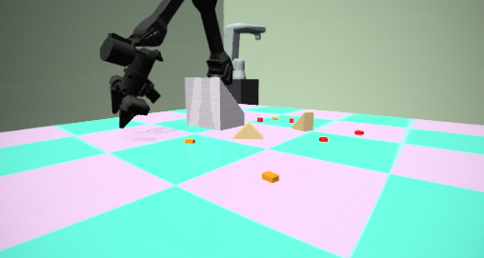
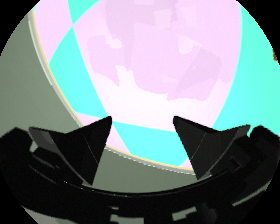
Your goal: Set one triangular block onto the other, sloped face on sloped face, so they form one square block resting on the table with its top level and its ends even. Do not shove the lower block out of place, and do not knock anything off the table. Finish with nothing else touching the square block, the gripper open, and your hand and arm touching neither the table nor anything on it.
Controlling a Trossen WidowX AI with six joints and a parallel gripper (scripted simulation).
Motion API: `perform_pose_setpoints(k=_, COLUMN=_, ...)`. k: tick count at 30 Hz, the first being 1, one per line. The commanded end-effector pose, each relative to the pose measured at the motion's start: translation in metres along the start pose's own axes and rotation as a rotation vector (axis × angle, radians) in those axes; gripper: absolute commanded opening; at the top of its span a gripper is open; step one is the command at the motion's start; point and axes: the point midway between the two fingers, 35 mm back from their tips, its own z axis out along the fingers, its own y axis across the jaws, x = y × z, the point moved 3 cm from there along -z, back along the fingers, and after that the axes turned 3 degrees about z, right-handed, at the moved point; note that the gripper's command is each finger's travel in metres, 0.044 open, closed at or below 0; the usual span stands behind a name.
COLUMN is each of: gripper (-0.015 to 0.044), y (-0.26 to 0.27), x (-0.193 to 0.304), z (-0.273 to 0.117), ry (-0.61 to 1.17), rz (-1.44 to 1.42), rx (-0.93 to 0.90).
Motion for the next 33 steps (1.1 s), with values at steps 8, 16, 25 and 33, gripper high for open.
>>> perform_pose_setpoints(k=8, gripper=0.044, y=-0.068, x=-0.007, z=-0.077, ry=0.068, rz=0.172, rx=-0.004)
perform_pose_setpoints(k=16, gripper=0.044, y=-0.146, x=-0.062, z=-0.152, ry=0.12, rz=0.366, rx=-0.01)
perform_pose_setpoints(k=25, gripper=0.044, y=-0.207, x=-0.163, z=-0.207, ry=0.18, rz=0.539, rx=-0.007)
perform_pose_setpoints(k=33, gripper=0.044, y=-0.227, x=-0.284, z=-0.235, ry=0.228, rz=0.744, rx=-0.045)
